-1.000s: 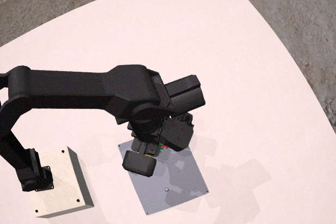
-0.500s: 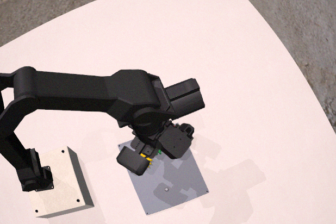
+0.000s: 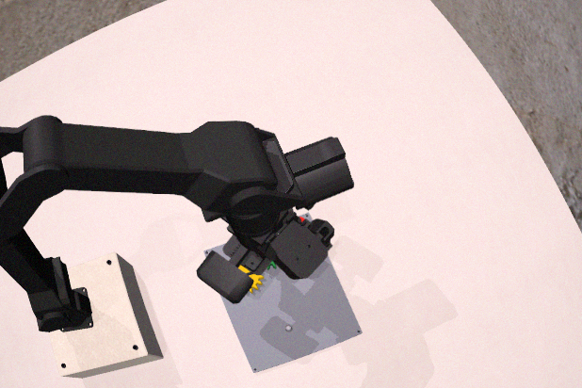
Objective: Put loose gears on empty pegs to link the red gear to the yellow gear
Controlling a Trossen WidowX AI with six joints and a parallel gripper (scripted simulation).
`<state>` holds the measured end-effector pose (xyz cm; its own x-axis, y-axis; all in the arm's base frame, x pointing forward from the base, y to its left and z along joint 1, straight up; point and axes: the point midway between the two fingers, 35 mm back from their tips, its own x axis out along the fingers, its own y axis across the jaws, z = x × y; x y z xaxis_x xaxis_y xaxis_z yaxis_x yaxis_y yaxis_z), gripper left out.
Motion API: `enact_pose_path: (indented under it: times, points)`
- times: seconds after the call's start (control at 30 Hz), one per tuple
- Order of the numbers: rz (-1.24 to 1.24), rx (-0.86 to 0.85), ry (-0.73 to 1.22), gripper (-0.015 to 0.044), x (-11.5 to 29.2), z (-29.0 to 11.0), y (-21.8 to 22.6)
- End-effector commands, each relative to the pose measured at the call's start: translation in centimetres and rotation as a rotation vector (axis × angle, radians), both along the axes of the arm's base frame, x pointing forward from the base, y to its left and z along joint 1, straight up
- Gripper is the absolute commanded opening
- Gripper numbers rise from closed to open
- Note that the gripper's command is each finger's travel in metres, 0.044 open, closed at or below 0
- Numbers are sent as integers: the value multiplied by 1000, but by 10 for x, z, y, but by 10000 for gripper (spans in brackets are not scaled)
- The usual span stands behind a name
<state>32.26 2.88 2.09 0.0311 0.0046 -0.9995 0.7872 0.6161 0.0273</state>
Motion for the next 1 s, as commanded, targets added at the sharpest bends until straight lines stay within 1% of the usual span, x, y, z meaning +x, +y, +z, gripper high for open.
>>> enact_pose_path:
  times: [0.0,0.33,0.43,0.67,0.97]
  points:
    - [91,-4,8,0,-1,1,0]
    - [356,-11,7,0,-2,-2,0]
    - [385,-12,7,0,-1,-7,-1]
    - [325,-10,7,0,-1,-10,0]
    - [85,-3,8,0,-2,-10,0]
